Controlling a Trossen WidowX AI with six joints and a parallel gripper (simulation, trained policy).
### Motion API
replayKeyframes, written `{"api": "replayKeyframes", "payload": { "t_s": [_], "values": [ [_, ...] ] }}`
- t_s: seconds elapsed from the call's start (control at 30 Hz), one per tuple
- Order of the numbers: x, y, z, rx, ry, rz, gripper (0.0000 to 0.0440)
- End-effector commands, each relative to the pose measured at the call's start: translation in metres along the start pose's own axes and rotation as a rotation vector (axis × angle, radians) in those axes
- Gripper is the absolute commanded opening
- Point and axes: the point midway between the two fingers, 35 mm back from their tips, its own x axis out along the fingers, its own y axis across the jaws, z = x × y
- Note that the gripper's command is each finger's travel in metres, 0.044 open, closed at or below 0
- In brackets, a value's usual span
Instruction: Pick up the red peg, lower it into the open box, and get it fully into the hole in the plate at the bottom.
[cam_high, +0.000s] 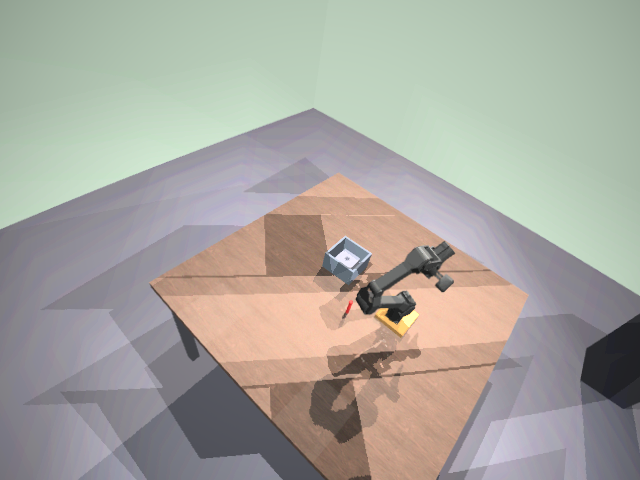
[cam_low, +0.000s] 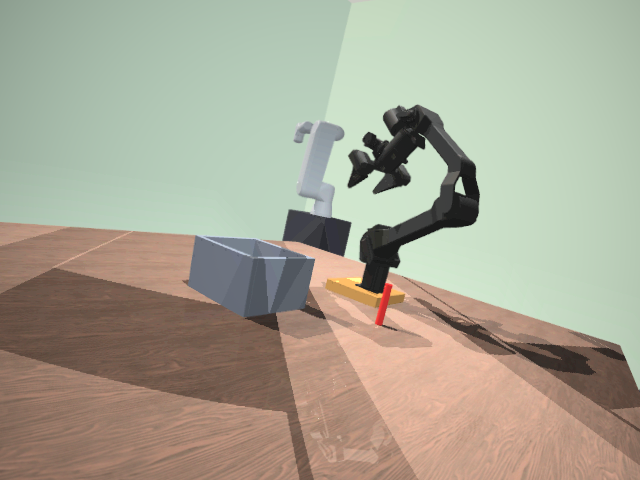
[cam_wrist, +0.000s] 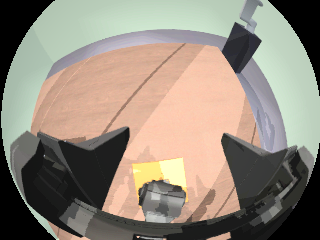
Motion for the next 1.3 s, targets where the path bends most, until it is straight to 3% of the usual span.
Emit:
{"api": "replayKeyframes", "payload": {
  "t_s": [0.0, 1.27],
  "values": [
    [-0.002, -0.002, 0.0, 0.006, 0.011, -0.007, 0.044],
    [-0.024, 0.009, 0.034, 0.011, -0.084, 0.078, 0.044]
  ]
}}
